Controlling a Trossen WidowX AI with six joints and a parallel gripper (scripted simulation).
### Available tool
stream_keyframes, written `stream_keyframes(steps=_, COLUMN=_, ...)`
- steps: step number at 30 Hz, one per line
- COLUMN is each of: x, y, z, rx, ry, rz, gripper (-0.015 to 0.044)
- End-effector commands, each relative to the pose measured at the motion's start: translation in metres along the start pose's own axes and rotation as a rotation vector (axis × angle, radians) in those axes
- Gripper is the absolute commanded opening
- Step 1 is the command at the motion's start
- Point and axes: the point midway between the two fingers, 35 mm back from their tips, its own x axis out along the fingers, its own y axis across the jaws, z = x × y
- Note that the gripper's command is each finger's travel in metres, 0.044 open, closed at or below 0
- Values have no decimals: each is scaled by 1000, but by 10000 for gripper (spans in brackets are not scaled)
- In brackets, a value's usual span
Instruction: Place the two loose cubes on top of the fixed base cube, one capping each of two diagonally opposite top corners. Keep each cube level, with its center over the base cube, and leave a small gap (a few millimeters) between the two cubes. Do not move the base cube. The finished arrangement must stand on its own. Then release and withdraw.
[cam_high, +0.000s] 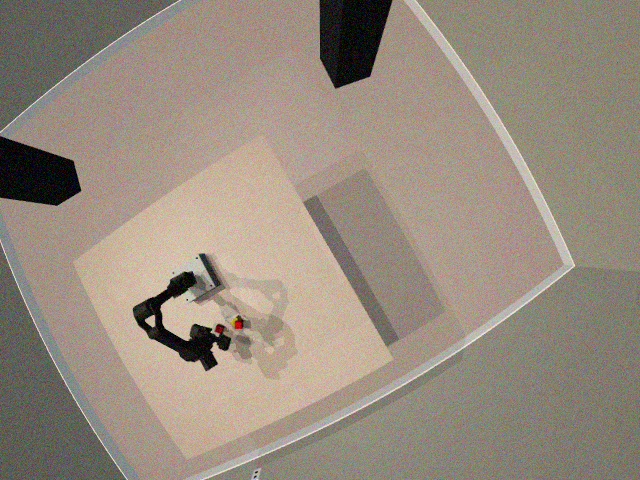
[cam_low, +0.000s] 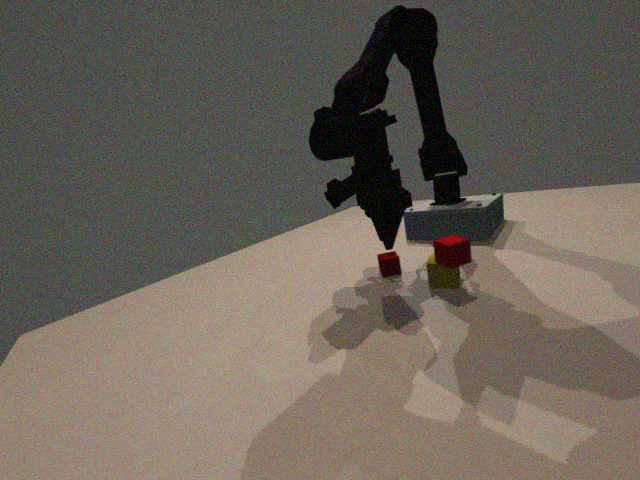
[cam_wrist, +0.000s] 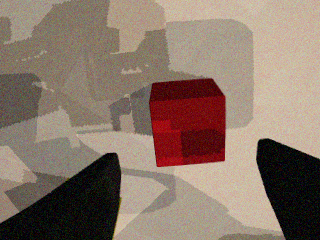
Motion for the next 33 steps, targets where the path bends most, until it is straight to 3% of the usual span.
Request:
stream_keyframes(steps=1, x=6, y=-2, z=0, rx=6, ry=-1, rz=-6, gripper=265)
stream_keyframes(steps=22, x=38, y=-2, z=-1, rx=6, ry=-1, rz=-6, gripper=265)
stream_keyframes(steps=28, x=38, y=-2, z=-1, rx=6, ry=-1, rz=-6, gripper=107)
stream_keyframes(steps=33, x=37, y=-1, z=0, rx=6, ry=-4, rz=-1, gripper=105)
